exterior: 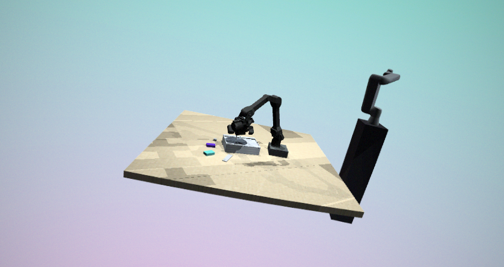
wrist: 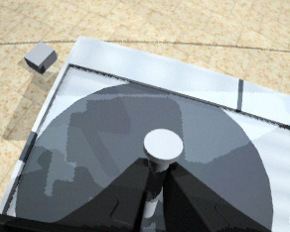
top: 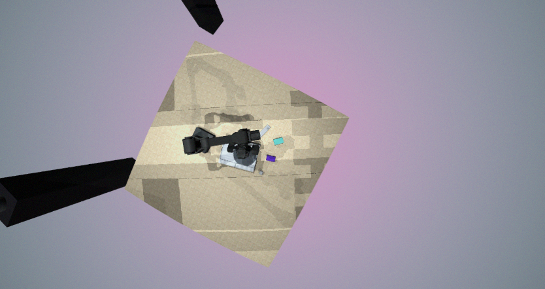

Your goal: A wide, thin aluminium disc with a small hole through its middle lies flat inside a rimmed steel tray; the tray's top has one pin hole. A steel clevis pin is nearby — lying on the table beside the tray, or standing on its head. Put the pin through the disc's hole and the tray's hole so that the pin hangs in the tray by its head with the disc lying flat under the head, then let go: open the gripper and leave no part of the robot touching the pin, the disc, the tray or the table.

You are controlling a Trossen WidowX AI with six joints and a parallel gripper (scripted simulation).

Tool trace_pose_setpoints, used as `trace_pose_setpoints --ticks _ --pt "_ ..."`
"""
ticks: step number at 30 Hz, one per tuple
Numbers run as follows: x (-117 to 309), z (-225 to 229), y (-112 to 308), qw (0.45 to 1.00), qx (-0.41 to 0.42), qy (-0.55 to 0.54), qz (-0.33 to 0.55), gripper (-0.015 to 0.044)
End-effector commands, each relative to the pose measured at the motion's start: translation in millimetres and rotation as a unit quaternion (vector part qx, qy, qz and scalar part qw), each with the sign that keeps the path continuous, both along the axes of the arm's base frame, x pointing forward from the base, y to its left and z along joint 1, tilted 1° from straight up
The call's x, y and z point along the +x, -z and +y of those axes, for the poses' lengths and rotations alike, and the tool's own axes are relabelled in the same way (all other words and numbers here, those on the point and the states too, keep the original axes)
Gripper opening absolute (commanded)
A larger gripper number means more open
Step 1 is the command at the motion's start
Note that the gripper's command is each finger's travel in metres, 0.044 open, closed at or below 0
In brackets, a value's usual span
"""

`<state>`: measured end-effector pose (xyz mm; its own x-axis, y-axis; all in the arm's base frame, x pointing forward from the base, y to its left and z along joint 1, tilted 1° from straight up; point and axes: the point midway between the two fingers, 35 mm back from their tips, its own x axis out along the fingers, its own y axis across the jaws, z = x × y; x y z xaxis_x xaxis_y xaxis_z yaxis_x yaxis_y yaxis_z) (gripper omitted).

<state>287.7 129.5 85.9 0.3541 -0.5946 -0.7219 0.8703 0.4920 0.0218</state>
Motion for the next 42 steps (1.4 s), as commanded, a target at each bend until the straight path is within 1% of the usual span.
trace_pose_setpoints --ticks 1,9,15,26,42 --pt "-0.4 2.5 1.1 0.999 -0.037 0.002 -0.025 0.0" --pt "-2.5 5.3 6.6 0.991 -0.117 0.007 -0.07 0.0" --pt "-3.0 7.5 9.4 0.983 -0.159 0.005 -0.096 0.0" --pt "-9.3 6.2 10.5 0.982 -0.16 0.005 -0.097 0.0" --pt "-8.1 6.5 26.0 0.982 -0.16 0.005 -0.097 0.0"
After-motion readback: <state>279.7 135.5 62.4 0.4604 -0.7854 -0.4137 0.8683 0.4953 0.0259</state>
